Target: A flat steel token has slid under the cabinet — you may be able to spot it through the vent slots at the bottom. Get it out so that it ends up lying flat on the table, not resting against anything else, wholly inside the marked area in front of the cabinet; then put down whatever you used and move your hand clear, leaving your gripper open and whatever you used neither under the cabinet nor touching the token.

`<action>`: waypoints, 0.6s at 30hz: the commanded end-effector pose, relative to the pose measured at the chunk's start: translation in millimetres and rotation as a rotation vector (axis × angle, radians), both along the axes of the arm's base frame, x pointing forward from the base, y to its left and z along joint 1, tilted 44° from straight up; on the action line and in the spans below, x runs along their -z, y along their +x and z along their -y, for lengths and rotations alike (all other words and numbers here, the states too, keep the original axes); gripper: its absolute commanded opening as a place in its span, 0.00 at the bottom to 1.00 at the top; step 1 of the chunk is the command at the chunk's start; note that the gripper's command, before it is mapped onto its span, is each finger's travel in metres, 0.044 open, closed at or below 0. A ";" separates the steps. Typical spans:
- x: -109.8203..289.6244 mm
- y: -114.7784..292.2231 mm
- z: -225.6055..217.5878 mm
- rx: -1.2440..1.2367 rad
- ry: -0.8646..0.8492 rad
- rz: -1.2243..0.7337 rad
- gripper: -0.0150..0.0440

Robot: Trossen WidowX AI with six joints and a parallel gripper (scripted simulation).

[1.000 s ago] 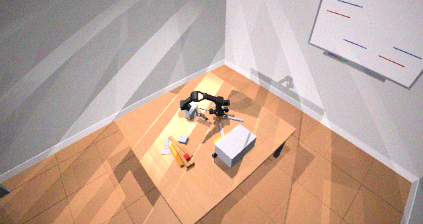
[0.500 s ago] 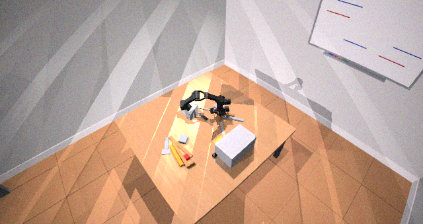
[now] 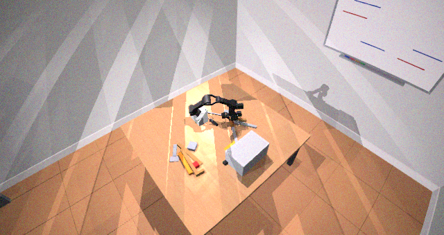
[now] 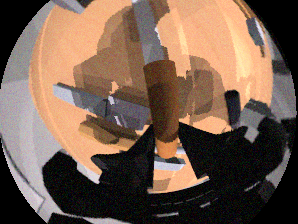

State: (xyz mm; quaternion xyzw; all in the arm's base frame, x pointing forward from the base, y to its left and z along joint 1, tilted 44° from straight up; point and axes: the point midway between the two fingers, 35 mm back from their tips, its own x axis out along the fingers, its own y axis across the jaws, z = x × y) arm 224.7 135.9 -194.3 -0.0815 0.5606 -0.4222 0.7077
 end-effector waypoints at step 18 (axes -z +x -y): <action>5.8 0.8 -8.4 -0.069 0.008 -0.060 0.25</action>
